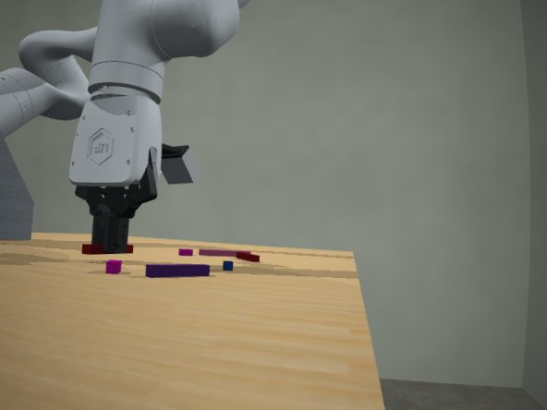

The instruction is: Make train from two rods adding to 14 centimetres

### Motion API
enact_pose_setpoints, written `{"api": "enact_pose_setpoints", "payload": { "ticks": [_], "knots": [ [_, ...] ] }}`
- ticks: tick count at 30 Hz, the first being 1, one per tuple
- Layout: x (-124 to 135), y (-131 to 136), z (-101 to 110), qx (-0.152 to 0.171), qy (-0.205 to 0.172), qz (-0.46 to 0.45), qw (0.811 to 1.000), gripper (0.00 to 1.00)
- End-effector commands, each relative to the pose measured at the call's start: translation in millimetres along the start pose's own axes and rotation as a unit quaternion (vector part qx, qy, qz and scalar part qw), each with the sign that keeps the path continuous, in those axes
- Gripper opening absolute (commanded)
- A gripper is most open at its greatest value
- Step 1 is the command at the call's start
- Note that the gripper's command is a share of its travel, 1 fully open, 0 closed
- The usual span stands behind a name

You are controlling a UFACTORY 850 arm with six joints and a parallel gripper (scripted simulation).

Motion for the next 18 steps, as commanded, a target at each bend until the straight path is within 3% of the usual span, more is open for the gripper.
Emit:
{"api": "enact_pose_setpoints", "payload": {
  "ticks": [1,18],
  "knots": [
    [0.2,0.7,-3.4,0.001,0.0,0.0,1.0,0.04],
    [0.2,0.8,-7.6,0.001,0.0,0.0,1.0,0.04]
  ]
}}
Point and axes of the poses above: the point where the finger pads meet when closed, its own z axis back along the fingers, its own y axis across the jaws, x = y × z, the point moved 4 cm from there along z, back along the fingers, and after that the axes turned 11 degrees about z, right-handed, at the moved point
